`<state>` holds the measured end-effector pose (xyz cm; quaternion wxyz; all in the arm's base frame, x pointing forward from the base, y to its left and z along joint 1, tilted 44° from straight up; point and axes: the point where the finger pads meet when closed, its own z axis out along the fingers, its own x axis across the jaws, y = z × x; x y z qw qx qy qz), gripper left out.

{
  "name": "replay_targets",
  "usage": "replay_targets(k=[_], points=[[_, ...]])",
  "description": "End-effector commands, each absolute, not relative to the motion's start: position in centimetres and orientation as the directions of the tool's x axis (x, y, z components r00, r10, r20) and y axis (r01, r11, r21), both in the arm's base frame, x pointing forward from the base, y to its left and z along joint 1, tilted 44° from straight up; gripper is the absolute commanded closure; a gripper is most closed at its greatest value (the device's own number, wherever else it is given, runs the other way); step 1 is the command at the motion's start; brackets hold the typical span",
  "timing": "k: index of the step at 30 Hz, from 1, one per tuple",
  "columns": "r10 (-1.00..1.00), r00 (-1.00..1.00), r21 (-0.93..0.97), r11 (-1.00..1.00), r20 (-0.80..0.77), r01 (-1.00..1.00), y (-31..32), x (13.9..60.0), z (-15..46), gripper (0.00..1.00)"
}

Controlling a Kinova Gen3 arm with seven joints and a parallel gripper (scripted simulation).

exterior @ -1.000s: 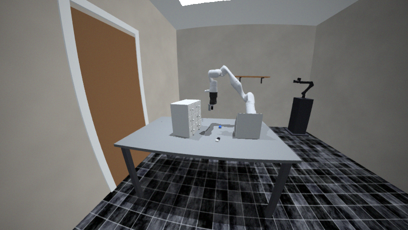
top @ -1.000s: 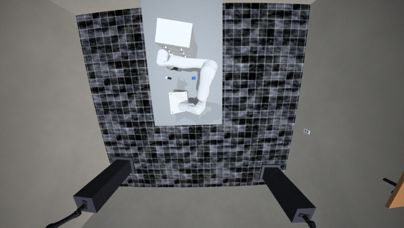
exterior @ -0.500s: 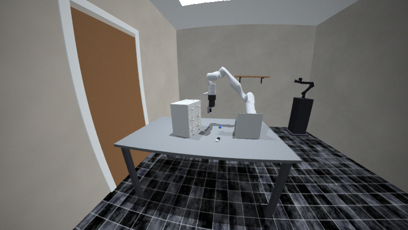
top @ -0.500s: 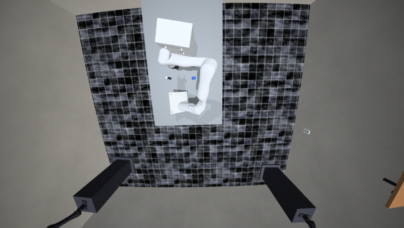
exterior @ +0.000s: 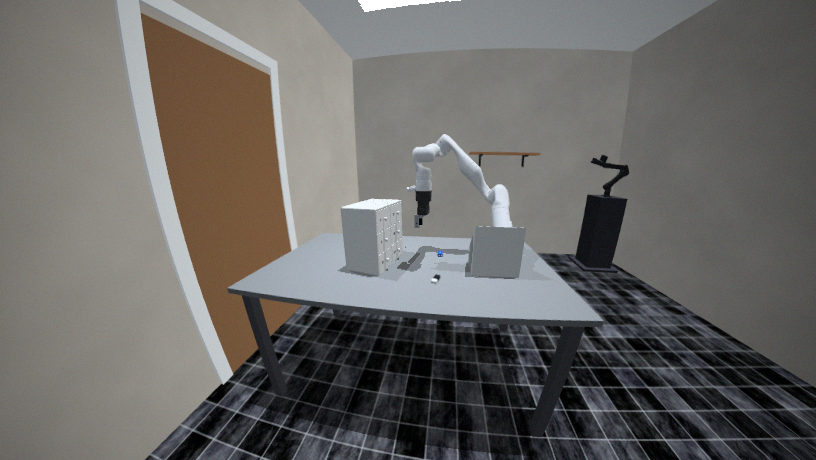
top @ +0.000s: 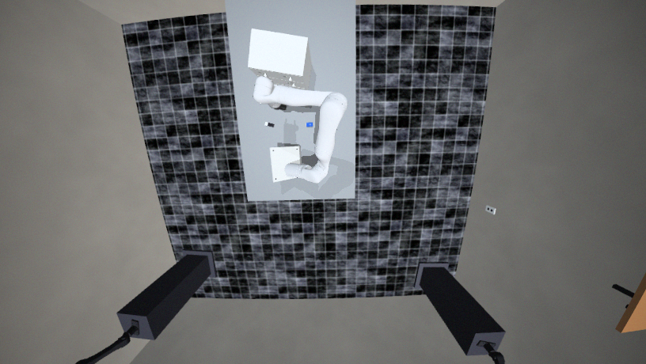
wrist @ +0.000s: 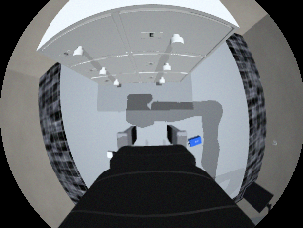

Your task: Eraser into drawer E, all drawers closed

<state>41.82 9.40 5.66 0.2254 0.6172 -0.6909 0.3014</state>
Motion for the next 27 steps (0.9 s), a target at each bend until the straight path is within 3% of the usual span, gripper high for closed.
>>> replay_targets(k=[1,27], points=[[-0.718,-0.136,-0.139,0.055,0.683,-0.989,9.49,41.84,5.7,0.0],[-0.718,-0.137,-0.194,0.003,0.683,-0.981,8.95,42.39,5.25,0.0]])
